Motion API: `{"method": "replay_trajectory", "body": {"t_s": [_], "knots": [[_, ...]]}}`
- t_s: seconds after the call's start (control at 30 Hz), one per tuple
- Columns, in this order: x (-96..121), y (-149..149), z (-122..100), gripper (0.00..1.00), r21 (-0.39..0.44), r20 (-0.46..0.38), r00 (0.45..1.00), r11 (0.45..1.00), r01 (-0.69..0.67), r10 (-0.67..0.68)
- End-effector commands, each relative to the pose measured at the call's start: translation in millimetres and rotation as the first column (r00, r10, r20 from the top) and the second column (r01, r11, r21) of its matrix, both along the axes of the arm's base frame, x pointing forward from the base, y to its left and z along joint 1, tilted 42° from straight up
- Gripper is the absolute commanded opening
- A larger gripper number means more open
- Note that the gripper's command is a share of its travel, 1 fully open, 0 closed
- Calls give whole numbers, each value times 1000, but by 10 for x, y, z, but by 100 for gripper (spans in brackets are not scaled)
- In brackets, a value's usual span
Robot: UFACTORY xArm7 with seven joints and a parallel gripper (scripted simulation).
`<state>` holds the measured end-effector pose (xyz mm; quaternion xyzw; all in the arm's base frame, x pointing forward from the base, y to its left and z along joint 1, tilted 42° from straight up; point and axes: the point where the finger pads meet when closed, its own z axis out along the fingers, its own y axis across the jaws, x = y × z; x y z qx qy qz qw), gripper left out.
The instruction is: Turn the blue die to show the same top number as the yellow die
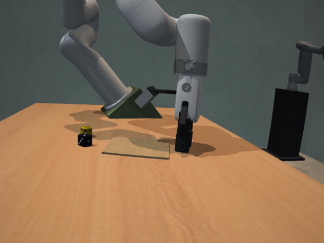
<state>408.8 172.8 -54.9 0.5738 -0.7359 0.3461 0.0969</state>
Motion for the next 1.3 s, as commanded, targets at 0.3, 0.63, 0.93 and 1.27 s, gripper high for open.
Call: {"method": "replay_trajectory", "body": {"t_s": [0.3,0.63,0.93,1.27], "knots": [[4,24,6,21,3,1,1000,1000,-3,3],[4,24,6,21,3,1,1000,1000,-3,3],[4,24,6,21,3,1,1000,1000,-3,3],[2,27,10,21,3,1,1000,1000,-3,3]]}}
